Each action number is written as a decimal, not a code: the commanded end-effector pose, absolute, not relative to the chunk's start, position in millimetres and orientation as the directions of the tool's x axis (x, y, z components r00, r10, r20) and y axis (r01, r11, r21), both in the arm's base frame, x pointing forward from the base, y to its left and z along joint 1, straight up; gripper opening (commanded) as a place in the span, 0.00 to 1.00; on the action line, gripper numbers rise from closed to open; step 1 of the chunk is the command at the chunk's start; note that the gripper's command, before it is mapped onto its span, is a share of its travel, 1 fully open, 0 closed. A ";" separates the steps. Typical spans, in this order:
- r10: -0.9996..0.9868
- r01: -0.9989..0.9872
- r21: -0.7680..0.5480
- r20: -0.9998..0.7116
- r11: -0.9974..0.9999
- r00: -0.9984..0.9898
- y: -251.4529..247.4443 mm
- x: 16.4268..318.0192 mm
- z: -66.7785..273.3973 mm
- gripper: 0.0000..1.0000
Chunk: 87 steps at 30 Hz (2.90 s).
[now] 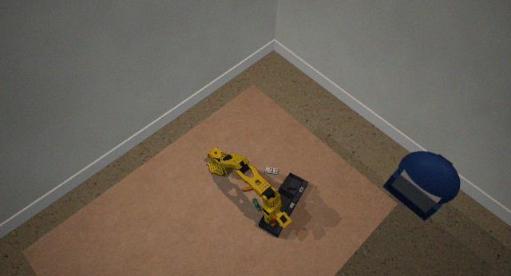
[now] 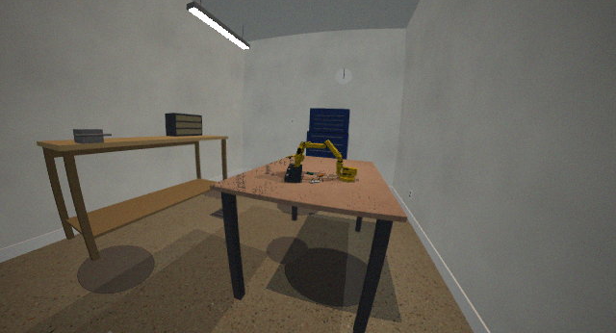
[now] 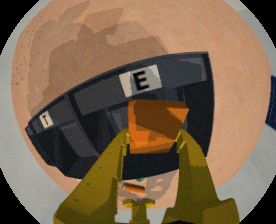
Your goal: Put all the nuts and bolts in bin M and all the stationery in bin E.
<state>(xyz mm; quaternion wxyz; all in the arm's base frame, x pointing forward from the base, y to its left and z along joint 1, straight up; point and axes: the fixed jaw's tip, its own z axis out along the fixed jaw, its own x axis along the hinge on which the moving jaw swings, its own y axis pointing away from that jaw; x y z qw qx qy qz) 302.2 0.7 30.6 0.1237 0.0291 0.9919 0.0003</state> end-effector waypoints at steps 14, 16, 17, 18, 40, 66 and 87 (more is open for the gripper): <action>0.055 0.054 0.014 -0.330 0.998 -0.943 3.5 310.9 45.1 0.00; 0.055 0.054 0.014 -0.330 0.998 -0.943 3.5 311.0 44.4 0.00; 0.055 0.054 0.014 -0.330 0.998 -0.943 3.5 311.0 44.3 0.00; 0.055 0.054 0.014 -0.330 0.998 -0.943 3.5 311.0 44.3 0.00; 0.055 0.054 0.014 -0.330 0.998 -0.943 3.5 311.0 44.3 0.22; 0.055 0.054 0.014 -0.330 0.998 -0.943 3.5 308.3 59.9 0.32; 0.055 0.054 0.014 -0.330 0.998 -0.943 3.6 297.6 92.2 0.32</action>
